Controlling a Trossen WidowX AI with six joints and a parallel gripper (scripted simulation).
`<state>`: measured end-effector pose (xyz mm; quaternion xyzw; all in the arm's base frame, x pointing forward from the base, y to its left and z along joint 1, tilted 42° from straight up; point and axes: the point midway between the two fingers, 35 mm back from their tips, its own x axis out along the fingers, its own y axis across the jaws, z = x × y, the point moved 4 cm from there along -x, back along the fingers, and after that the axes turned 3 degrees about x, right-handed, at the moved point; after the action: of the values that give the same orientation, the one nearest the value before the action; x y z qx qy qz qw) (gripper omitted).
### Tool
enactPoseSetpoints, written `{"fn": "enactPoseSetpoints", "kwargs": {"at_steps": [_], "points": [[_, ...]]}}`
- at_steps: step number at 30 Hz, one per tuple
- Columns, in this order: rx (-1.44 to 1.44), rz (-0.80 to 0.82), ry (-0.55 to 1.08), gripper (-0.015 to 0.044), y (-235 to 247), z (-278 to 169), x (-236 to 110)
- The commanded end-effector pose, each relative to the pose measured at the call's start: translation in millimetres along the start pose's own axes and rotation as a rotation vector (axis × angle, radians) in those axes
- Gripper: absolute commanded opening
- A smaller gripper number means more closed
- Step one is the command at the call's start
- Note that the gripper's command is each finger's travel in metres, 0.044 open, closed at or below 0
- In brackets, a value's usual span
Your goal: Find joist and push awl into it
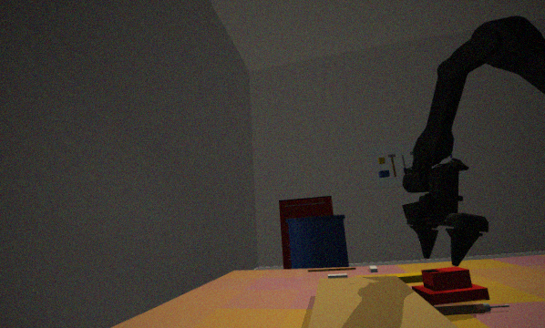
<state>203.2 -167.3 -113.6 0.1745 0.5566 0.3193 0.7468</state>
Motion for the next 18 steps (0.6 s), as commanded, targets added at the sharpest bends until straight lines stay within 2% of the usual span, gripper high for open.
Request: {"fn": "enactPoseSetpoints", "kwargs": {"at_steps": [1,18], "points": [[0.057,0.034,-0.027,0.044,0,2,0],[0.057,0.034,-0.027,0.044,0,-2,15]]}}
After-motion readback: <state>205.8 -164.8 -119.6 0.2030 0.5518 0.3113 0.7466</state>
